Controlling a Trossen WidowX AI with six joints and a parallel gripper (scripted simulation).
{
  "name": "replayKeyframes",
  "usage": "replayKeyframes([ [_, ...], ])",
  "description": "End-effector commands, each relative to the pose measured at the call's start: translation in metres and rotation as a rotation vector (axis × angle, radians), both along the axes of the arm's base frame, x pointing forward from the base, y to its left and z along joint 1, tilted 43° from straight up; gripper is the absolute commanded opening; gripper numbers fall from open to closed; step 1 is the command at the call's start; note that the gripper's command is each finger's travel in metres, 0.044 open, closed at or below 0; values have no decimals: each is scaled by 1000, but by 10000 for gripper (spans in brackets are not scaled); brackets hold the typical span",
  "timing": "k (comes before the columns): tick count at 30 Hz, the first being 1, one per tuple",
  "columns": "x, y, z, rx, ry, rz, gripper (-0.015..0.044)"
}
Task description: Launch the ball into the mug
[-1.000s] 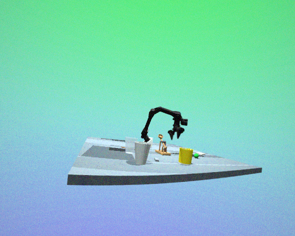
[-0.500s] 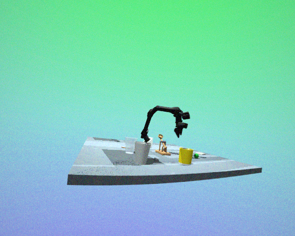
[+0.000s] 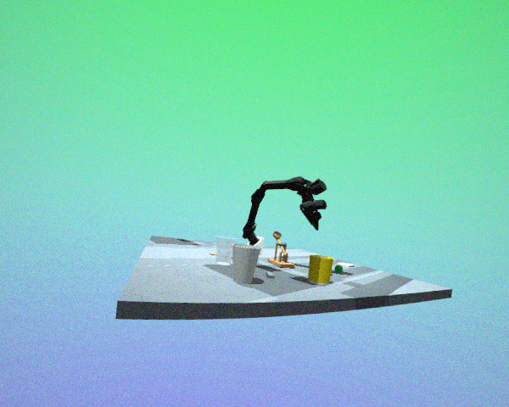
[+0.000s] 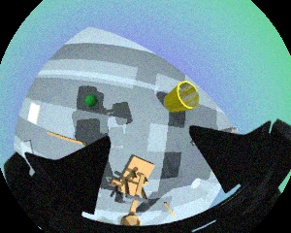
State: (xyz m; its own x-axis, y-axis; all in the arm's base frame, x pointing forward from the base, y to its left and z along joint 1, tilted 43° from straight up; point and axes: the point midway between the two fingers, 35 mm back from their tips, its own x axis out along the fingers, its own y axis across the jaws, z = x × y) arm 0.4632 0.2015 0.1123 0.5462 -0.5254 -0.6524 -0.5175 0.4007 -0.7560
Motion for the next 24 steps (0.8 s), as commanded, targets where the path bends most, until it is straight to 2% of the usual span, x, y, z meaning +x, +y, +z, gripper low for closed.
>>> replayKeyframes([
  [1, 19, -2, 26, 101, -112, -52, 440],
  [15, 72, -23, 110, 388, -460, -207, 440],
  [24, 74, -25, 114, 401, -477, -214, 440],
])
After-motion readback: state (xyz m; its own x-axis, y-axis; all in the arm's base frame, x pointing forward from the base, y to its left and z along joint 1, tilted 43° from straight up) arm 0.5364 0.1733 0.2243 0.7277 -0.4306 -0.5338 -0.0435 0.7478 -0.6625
